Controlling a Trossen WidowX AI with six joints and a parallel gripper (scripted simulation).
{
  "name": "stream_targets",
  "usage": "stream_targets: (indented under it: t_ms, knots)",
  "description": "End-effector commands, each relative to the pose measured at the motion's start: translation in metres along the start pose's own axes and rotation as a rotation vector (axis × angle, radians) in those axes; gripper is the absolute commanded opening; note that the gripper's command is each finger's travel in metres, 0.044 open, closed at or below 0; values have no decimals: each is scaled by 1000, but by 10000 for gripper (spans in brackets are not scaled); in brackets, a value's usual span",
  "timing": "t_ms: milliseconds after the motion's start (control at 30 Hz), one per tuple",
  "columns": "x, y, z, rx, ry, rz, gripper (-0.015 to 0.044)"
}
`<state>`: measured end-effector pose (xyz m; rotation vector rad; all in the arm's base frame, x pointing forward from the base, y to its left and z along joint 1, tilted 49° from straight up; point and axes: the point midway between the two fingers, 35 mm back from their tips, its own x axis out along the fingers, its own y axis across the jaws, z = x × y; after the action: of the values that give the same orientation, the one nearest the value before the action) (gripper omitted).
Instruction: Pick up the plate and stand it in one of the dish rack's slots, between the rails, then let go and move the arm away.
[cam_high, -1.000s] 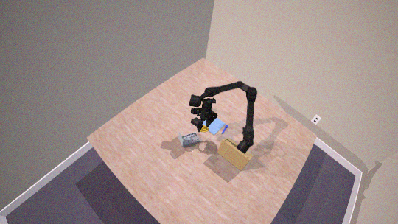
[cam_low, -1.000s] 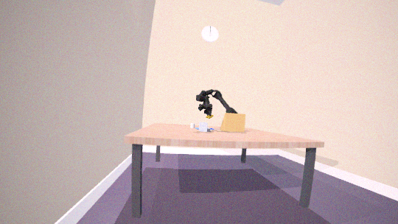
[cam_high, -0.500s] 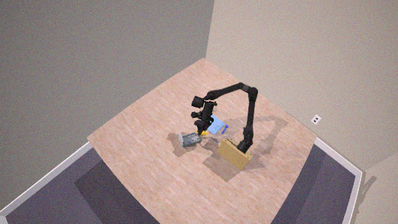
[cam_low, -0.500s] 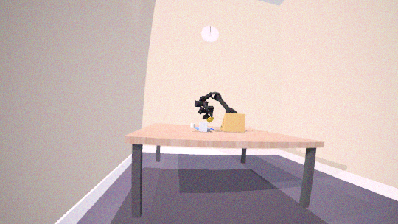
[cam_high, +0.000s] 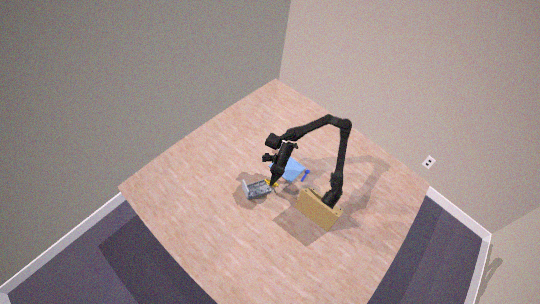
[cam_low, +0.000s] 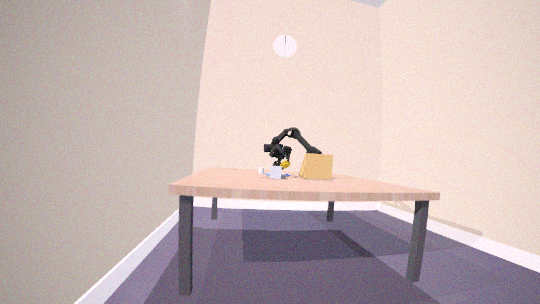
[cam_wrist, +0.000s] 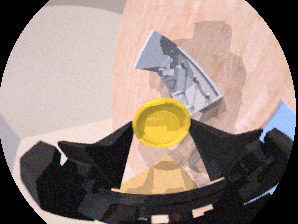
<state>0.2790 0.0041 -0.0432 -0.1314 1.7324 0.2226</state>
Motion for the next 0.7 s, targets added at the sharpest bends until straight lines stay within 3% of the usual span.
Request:
stream_targets:
  t_ms: [0,667]
  knots:
    - [2,-3,-1,-93,-61,58,0]
    - [4,-22,-1,-506,-405,158,0]
